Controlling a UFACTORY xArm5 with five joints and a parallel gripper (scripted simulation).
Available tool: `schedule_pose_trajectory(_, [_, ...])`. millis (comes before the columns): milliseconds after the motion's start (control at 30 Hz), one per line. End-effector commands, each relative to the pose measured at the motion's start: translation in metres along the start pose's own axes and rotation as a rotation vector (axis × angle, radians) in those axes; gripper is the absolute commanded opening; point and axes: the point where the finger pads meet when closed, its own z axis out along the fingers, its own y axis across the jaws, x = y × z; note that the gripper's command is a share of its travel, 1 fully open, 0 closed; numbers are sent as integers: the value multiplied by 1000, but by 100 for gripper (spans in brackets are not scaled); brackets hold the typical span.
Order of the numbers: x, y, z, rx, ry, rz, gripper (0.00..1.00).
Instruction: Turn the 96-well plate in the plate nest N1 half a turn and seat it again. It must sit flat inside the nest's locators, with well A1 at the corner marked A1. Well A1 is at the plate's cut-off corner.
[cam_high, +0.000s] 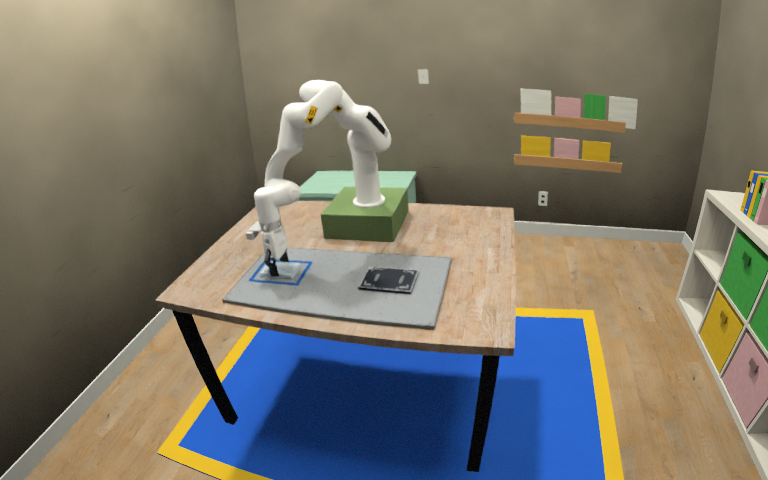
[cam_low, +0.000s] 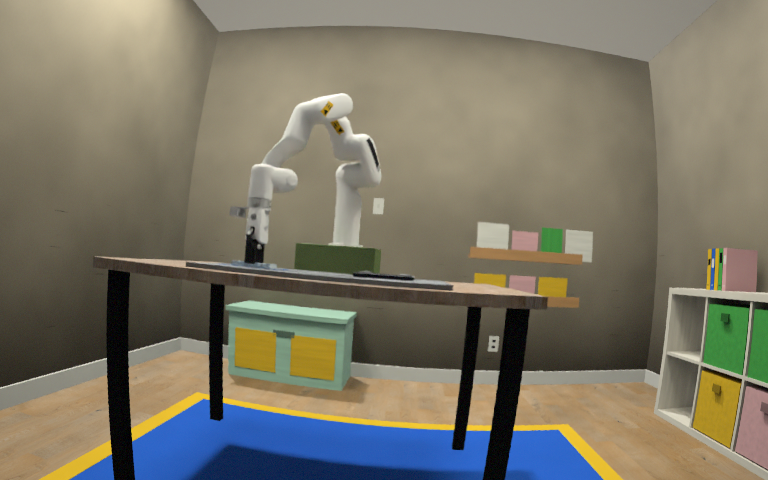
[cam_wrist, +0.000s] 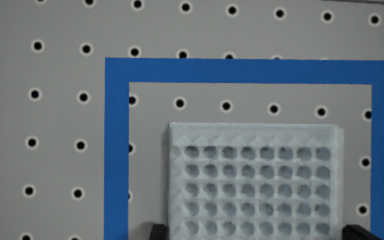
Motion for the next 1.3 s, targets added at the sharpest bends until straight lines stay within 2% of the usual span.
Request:
schedule_pose_trajectory(0, [1, -1, 1, 4, 0, 0, 100])
schedule_pose_trajectory(567, [1, -1, 1, 4, 0, 0, 100])
schedule_pose_trajectory(600, [1, -1, 0, 4, 0, 0, 0])
schedule_pose_trajectory(1267, [1, -1, 0, 4, 0, 0, 0])
